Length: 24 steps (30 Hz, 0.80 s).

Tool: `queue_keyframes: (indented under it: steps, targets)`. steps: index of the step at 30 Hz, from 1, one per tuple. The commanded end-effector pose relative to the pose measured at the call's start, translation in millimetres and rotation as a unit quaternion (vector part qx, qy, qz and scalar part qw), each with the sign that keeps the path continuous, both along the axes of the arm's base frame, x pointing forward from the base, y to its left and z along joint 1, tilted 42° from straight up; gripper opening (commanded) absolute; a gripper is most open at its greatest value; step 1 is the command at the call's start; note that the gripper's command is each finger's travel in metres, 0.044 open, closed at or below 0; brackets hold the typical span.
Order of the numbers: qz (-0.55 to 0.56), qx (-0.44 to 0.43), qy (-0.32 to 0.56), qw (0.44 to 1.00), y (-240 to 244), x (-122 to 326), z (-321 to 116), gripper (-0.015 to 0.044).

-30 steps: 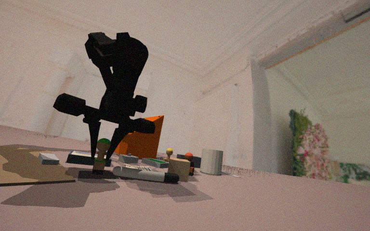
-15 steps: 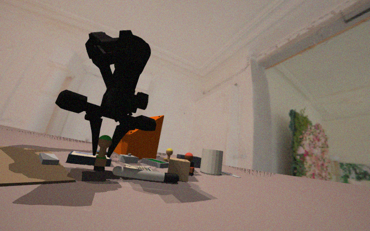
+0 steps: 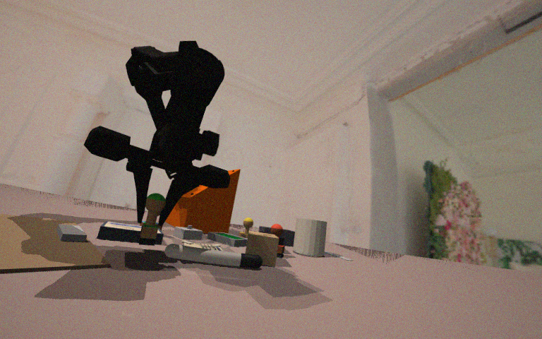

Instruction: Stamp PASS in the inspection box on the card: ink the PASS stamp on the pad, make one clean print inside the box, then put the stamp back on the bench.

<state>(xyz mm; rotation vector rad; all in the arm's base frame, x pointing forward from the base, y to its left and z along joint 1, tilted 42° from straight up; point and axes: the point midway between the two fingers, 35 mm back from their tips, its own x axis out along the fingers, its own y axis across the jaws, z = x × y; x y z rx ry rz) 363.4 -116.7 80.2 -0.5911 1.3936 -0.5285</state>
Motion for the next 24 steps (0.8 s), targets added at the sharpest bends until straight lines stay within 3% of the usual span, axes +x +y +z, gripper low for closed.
queue_keyframes:
  steps: [1,24]
  targets:
    - [-0.003,-0.001,-0.003,1.000,1.1,0.2,2.7,0.0000]
    - [-0.003,-0.002,-0.003,1.000,8.8,-0.4,10.7,0.0000]
